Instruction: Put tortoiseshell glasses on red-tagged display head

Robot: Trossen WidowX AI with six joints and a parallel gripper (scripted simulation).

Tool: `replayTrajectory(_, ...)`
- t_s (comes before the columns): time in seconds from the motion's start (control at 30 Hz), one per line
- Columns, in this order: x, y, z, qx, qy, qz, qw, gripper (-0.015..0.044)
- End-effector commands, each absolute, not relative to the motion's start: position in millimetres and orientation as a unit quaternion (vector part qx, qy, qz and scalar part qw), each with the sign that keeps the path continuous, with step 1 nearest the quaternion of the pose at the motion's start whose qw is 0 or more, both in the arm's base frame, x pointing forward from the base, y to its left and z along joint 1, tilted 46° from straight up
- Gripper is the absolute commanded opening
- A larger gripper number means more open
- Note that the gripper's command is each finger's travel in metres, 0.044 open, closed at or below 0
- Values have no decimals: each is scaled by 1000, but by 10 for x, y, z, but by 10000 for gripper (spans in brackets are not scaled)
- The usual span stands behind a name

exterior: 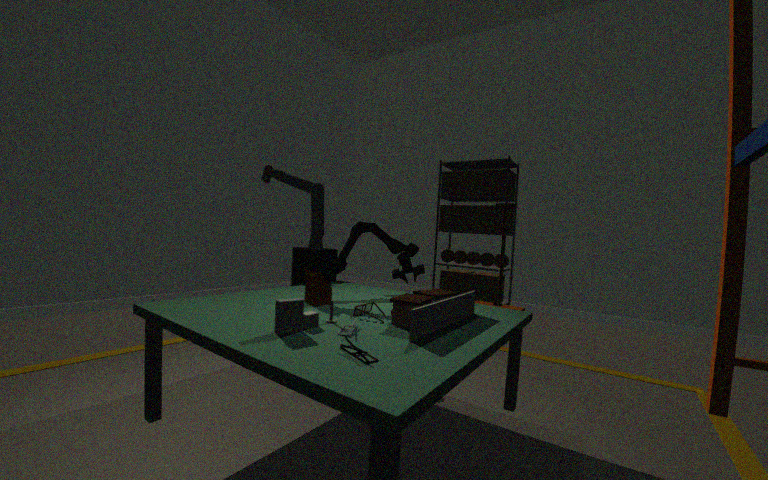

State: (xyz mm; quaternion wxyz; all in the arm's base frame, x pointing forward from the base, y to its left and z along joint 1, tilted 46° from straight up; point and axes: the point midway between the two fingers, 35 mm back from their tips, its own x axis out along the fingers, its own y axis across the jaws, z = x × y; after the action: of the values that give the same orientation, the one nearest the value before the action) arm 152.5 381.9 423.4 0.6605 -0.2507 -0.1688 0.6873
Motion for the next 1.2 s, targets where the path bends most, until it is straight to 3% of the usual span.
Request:
replayTrajectory(0.0, 1973, 3699, 3918, -224, -66, 673, 702, 200)
replayTrajectory(0.33, 3187, 2894, 2916, -71, 245, 540, 802, 200)
replayTrajectory(0.6, 3710, 1983, 2052, 118, 457, 365, 803, 200)
replayTrajectory(0.97, 3713, 650, 903, 374, 622, 98, 682, 200)
replayTrajectory(1.17, 3308, -75, 253, 559, 659, -101, 493, 200)
